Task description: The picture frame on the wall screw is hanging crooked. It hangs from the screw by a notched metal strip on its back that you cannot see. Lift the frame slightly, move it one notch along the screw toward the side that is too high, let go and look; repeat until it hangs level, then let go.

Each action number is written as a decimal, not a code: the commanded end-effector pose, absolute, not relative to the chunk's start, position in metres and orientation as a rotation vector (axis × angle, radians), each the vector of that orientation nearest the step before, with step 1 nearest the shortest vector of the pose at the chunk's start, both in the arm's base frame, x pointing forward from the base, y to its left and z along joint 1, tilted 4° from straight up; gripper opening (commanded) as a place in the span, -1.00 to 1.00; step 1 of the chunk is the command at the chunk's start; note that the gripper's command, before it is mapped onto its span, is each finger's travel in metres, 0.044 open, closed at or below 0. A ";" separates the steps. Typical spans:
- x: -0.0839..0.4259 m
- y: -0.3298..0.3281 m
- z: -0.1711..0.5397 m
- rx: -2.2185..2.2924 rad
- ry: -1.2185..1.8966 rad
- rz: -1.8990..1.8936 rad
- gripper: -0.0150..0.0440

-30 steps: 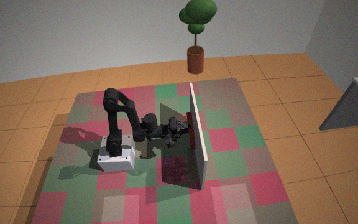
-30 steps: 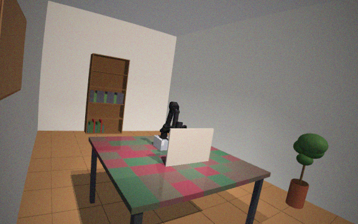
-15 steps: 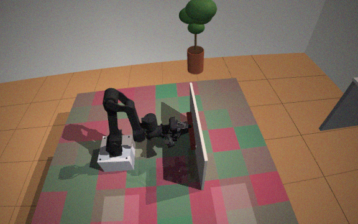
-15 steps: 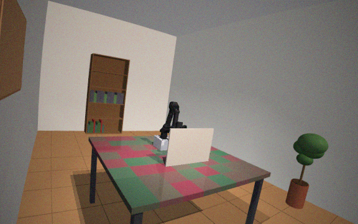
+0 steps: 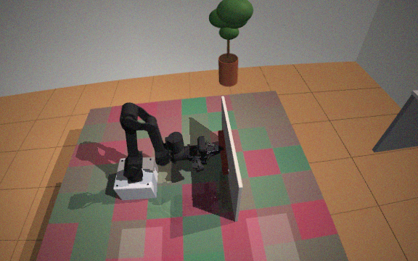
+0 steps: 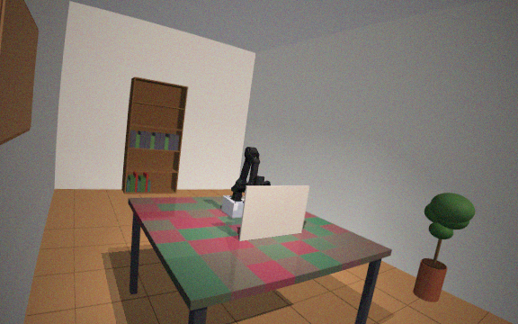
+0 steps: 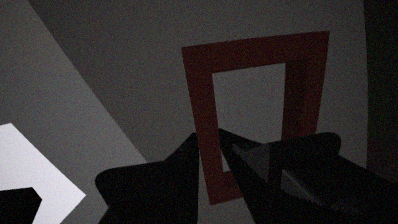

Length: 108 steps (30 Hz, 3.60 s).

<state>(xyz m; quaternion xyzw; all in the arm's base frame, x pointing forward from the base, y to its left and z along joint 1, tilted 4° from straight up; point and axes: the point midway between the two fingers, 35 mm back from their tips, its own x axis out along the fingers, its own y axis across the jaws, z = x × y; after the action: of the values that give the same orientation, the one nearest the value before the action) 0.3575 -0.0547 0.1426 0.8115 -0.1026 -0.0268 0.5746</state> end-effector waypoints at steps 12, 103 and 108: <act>0.358 -0.055 0.144 1.900 -0.242 -0.056 -0.49; 0.356 -0.059 0.156 1.899 -0.242 -0.055 -0.49; 0.356 -0.059 0.156 1.899 -0.242 -0.055 -0.49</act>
<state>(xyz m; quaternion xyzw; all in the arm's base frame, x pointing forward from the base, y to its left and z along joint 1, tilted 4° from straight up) 0.3559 -0.0587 0.1480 0.8117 -0.0953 -0.0339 0.5753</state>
